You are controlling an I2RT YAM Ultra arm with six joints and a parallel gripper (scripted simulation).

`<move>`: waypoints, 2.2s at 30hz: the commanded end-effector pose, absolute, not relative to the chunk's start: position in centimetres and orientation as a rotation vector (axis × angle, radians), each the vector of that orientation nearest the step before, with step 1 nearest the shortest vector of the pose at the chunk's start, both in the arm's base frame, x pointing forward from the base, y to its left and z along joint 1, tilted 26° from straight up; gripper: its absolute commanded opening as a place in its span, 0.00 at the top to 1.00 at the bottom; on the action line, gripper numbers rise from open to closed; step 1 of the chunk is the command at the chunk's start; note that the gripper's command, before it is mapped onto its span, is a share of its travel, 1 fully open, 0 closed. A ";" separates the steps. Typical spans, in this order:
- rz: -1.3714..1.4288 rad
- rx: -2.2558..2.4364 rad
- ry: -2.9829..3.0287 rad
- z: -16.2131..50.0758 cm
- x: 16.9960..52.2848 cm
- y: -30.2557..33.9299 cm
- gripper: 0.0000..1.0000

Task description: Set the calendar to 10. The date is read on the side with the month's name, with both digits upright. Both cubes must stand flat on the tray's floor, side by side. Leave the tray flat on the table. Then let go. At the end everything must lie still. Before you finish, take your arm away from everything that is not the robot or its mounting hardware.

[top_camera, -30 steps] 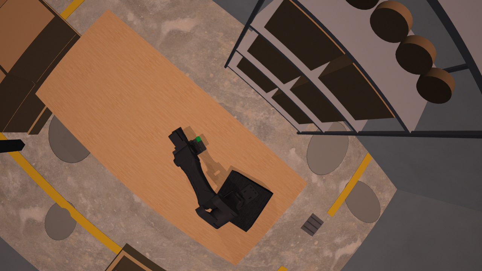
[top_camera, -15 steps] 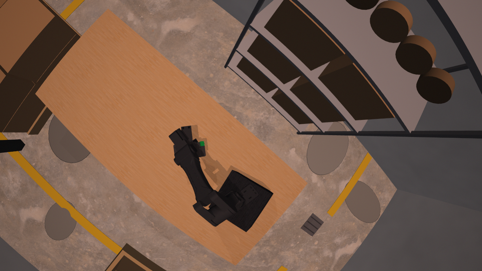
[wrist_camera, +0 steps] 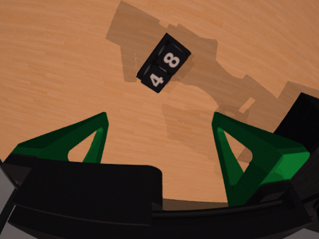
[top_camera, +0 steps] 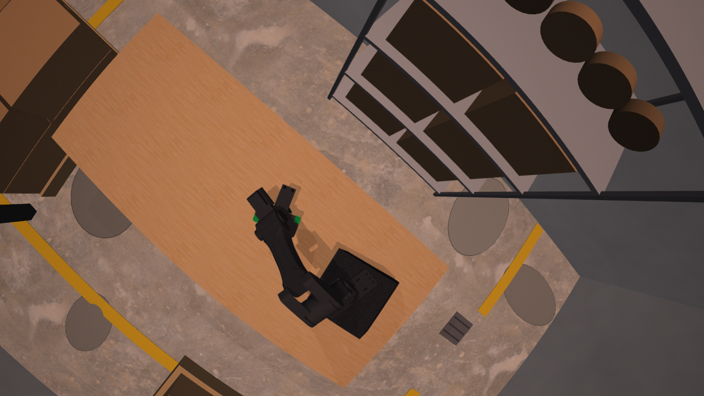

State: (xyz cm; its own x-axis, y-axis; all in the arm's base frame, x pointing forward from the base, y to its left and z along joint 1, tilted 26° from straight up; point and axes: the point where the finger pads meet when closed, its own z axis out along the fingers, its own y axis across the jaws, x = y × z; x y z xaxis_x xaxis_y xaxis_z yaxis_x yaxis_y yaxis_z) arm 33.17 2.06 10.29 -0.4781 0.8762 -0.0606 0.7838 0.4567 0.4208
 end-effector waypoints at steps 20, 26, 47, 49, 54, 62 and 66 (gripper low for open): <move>0.635 2.172 1.915 9.1 34.5 2.1 0.55; 0.635 2.172 1.915 9.1 34.5 2.1 0.55; 0.635 2.172 1.915 9.1 34.5 2.1 0.55; 0.635 2.172 1.915 9.1 34.5 2.1 0.55; 0.635 2.172 1.915 9.1 34.5 2.1 0.55; 0.635 2.172 1.915 9.1 34.5 2.1 0.55; 0.635 2.172 1.915 8.9 34.6 2.2 0.55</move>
State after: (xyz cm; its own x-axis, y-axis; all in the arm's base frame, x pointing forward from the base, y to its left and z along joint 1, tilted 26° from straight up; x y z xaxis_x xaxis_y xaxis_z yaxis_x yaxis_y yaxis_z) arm 34.41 2.39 8.66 0.0774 0.9753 0.2068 0.9069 -0.1551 0.3918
